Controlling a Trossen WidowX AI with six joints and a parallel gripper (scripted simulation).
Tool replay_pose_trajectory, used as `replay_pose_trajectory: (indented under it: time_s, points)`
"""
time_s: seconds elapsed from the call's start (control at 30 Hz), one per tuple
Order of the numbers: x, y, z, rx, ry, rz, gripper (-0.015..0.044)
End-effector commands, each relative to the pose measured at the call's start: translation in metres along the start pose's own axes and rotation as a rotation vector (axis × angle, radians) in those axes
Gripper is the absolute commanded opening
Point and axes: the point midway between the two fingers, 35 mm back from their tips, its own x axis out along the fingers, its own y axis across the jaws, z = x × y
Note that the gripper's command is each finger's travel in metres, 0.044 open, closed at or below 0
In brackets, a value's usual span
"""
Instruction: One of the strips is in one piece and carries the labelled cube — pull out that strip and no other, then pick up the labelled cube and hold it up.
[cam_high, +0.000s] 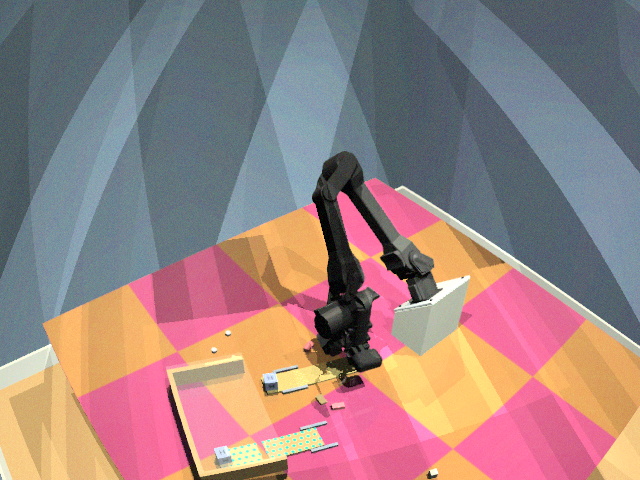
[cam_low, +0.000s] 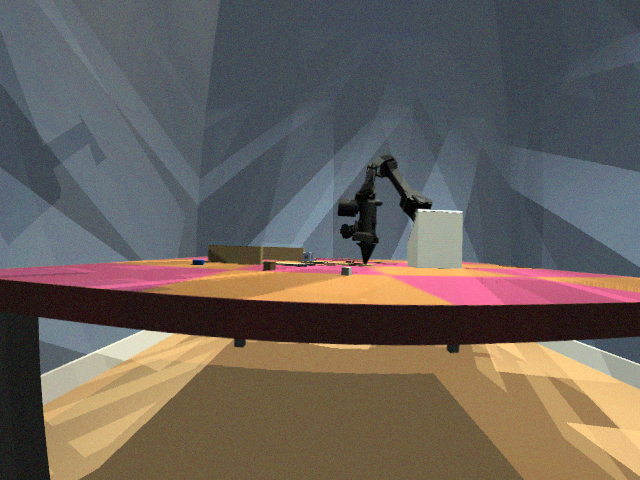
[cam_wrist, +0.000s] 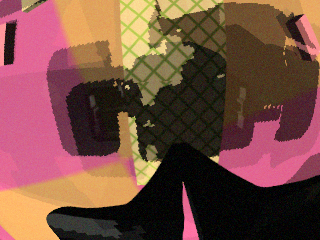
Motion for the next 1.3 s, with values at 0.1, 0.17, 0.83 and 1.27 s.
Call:
replay_pose_trajectory:
  time_s: [0.1, 0.17, 0.83, 1.27]
  points:
    - [0.003, -0.002, -0.008, -0.004, 0.024, -0.005, 0.0000]
    - [0.003, -0.002, -0.008, -0.004, 0.024, -0.005, 0.0000]
    - [-0.043, 0.001, 0.045, 0.163, 0.021, -0.004, 0.0263]
    - [-0.049, 0.002, 0.094, 0.166, 0.019, -0.004, 0.0440]
